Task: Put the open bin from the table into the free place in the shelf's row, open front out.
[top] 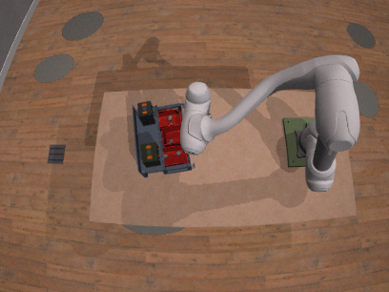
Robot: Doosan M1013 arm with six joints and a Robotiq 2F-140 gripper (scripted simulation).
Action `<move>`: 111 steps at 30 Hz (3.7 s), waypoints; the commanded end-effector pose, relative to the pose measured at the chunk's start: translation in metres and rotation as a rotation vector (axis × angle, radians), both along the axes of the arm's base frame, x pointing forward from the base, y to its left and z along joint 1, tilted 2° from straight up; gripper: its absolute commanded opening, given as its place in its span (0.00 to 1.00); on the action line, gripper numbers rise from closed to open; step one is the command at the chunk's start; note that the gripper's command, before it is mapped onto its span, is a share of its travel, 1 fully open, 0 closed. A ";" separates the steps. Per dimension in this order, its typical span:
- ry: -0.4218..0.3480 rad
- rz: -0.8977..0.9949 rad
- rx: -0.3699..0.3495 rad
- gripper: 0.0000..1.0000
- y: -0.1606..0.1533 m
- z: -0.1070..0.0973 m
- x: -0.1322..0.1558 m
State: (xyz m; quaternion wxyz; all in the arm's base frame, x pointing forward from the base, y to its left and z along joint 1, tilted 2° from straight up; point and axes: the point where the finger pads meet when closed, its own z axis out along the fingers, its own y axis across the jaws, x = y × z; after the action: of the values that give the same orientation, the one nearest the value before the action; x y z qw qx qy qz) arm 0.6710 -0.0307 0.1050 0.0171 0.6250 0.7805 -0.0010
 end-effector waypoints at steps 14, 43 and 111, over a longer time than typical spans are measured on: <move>0.002 -0.003 0.004 0.00 -0.001 -0.045 -0.002; 0.002 -0.003 0.004 0.00 -0.001 -0.052 -0.002; 0.002 -0.003 0.004 0.00 -0.002 -0.052 -0.005</move>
State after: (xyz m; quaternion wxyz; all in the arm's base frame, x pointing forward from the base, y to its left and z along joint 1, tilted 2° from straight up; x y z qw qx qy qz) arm 0.6687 -0.0319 0.0551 0.0149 0.6254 0.7802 -0.0017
